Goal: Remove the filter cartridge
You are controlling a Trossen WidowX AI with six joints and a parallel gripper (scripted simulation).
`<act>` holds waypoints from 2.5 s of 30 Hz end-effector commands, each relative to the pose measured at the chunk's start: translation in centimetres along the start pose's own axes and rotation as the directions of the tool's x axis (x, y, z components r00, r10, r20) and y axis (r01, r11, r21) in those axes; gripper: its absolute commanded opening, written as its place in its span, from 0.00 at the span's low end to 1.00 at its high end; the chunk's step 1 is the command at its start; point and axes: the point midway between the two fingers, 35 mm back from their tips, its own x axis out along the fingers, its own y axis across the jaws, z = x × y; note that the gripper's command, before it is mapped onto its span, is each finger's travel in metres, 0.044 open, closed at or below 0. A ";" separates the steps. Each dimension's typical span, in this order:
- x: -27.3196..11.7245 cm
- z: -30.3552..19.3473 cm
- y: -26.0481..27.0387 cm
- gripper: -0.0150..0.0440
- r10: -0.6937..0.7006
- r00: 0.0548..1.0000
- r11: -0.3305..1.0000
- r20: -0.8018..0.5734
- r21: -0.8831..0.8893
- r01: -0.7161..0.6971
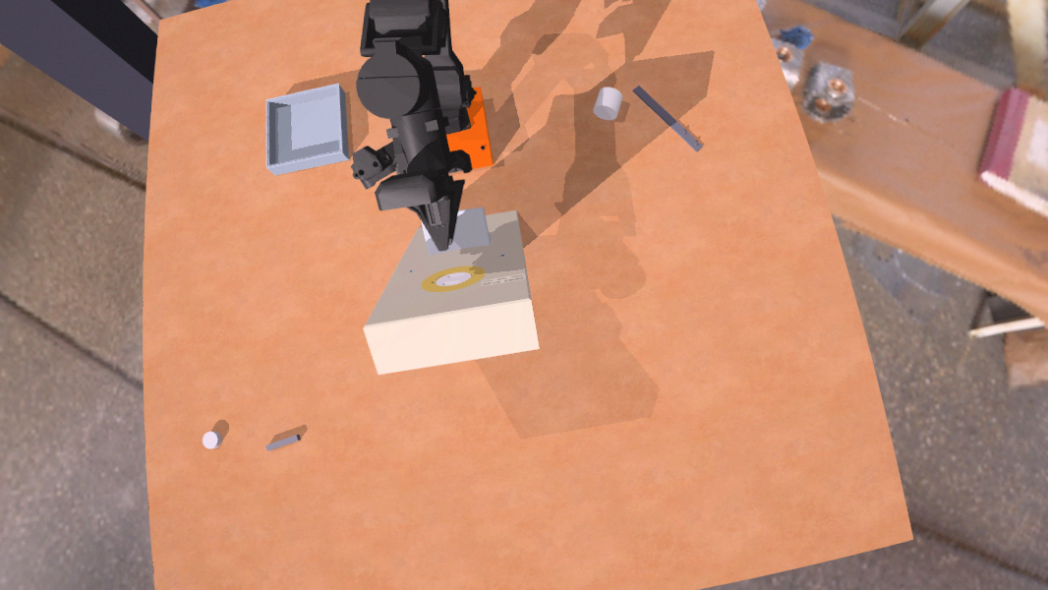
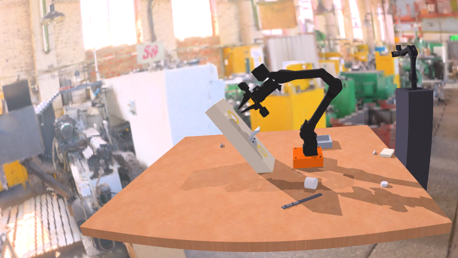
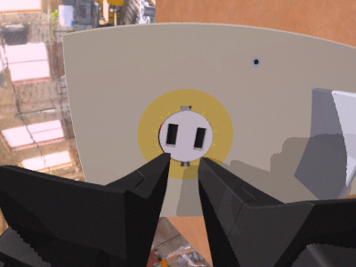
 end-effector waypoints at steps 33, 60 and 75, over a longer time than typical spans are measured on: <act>3.6 0.1 -0.2 0.40 0.001 1.000 1.000 0.003 0.006 -0.001; 3.9 0.1 -0.2 0.40 0.001 1.000 1.000 0.003 0.006 -0.001; 4.4 0.1 -0.2 0.40 0.001 1.000 1.000 0.003 0.006 -0.001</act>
